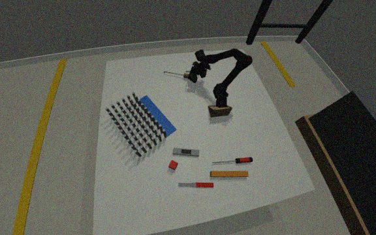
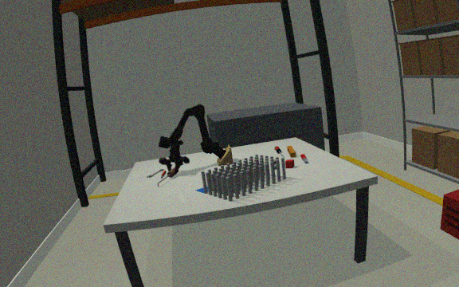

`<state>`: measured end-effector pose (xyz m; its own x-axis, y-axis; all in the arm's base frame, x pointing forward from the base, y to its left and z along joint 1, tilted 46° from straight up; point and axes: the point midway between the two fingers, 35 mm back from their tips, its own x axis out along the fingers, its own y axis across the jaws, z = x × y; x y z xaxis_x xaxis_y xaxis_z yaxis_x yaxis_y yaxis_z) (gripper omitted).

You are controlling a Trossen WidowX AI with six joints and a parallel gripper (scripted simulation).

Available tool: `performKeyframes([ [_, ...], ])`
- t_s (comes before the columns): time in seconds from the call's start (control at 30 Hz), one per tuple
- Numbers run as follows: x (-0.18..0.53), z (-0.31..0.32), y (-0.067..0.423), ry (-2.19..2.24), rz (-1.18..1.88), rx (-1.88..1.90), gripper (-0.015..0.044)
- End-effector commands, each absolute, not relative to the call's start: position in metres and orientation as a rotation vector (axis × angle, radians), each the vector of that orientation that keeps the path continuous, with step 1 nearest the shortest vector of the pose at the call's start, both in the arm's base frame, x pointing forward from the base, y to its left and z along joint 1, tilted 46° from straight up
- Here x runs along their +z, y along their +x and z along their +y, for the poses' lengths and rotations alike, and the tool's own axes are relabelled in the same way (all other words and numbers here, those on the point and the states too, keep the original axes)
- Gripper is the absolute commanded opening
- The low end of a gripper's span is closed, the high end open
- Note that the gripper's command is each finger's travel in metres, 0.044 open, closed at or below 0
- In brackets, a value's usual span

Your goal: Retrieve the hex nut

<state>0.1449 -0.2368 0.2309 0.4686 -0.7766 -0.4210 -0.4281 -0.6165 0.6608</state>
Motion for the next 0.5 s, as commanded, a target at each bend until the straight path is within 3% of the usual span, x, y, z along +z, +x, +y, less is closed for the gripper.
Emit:
performKeyframes([
  [0.0, 0.2311, -0.2367, 0.145, 2.251, -1.002, -0.993, 0.0052],
  [0.47, 0.2311, -0.2367, 0.145, 2.251, -1.002, -0.993, 0.042],
])
